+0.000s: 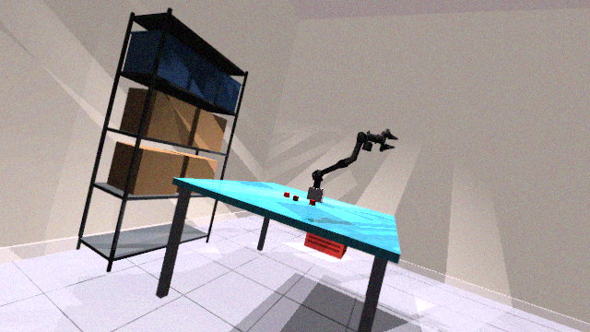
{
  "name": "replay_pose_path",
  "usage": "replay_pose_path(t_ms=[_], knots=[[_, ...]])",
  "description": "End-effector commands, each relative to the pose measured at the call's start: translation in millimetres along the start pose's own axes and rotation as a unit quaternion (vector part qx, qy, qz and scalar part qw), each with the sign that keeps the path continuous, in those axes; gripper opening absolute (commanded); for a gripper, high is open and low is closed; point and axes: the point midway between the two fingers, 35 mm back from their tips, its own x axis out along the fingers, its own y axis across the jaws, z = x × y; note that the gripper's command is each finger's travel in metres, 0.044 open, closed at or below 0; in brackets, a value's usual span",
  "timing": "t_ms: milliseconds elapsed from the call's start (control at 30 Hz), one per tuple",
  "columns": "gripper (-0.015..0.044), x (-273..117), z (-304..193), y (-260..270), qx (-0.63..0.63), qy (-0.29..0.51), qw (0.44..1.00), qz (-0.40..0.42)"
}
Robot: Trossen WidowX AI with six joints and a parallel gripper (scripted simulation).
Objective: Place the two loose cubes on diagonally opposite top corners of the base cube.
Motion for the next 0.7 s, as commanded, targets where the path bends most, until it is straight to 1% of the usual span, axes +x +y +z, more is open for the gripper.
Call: replay_pose_path(t_ms=[0, 33, 133, 200, 300, 400, 667], knots=[[0.0374, -0.8, 2.8, -0.2, -0.002, -0.003, 1.000, -0.001], [0.0347, -3.4, 11.0, -0.7, -0.008, -0.014, 1.000, -0.005], [0.0269, -20.9, 57.3, -3.2, -0.039, -0.072, 0.996, -0.030], [0.0265, -36.3, 88.9, -4.7, -0.059, -0.113, 0.991, -0.048], [0.0265, -56.8, 123.7, -6.2, -0.080, -0.160, 0.981, -0.070], [0.0265, -86.1, 163.7, -8.1, -0.102, -0.215, 0.966, -0.099], [0.0265, -191.3, 257.2, -14.6, -0.143, -0.365, 0.900, -0.189]])
